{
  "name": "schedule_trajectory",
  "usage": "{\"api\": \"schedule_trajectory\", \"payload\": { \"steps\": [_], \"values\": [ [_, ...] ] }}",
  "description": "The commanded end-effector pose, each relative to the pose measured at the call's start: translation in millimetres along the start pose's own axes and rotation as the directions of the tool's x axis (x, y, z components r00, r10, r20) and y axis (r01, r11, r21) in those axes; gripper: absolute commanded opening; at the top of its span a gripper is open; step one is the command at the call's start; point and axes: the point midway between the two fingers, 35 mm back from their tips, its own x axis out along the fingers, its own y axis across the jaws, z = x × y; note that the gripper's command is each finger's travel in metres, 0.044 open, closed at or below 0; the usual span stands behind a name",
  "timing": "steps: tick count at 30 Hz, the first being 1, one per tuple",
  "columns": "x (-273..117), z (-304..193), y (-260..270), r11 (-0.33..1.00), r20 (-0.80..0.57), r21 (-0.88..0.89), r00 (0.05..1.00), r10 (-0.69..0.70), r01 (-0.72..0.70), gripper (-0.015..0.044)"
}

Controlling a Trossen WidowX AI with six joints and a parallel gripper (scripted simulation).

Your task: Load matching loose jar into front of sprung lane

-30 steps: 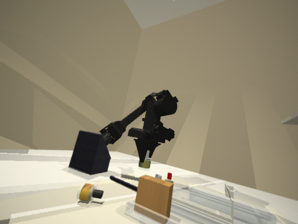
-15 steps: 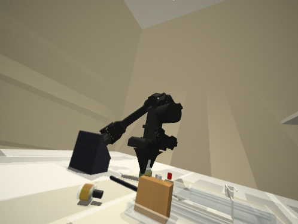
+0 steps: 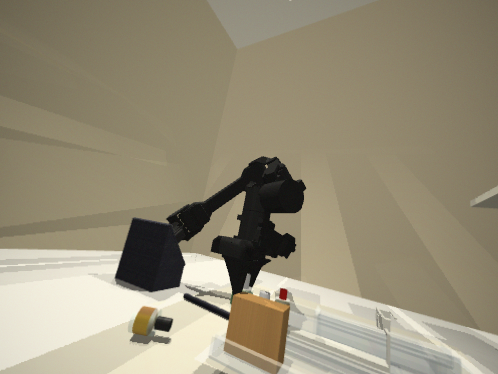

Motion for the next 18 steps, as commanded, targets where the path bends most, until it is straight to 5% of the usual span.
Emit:
{"api": "schedule_trajectory", "payload": {
  "steps": [1, 18],
  "values": [
    [0.0, 3.4, 0.1, 1.0, 0.005, 0.002, 1.0, 0.003, -0.003, 0.0],
    [0.3, 11.2, -0.2, 1.0, 0.005, 0.002, 1.0, 0.003, -0.003, 0.0]
  ]
}}
